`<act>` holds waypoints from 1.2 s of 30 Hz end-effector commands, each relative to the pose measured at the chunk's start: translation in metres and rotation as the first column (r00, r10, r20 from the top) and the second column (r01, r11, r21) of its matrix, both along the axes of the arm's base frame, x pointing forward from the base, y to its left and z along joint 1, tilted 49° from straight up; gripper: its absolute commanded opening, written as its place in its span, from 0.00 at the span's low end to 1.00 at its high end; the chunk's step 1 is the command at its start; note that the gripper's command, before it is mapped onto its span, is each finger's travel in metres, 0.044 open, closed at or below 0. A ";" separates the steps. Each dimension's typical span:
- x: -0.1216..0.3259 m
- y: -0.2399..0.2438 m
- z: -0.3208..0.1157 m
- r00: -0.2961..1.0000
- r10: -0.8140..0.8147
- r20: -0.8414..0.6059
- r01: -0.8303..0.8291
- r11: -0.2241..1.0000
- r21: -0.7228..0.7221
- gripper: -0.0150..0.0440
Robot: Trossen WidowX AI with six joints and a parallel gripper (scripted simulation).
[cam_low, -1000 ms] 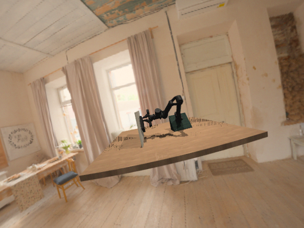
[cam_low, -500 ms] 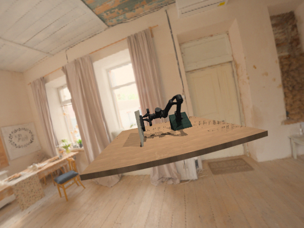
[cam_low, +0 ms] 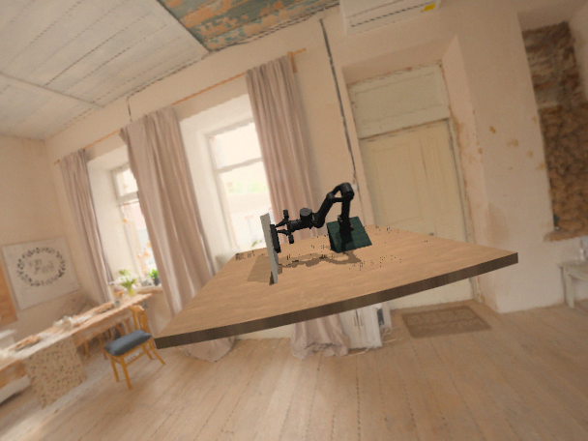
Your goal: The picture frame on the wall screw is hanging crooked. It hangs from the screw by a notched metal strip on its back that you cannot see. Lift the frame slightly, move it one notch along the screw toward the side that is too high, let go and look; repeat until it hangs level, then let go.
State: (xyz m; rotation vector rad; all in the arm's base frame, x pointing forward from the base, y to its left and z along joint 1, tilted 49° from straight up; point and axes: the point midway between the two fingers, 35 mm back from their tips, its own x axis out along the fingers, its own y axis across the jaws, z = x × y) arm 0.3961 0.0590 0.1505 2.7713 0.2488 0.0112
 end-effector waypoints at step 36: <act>0.000 -0.001 0.002 0.999 0.012 0.036 -0.004 0.979 -0.204 0.25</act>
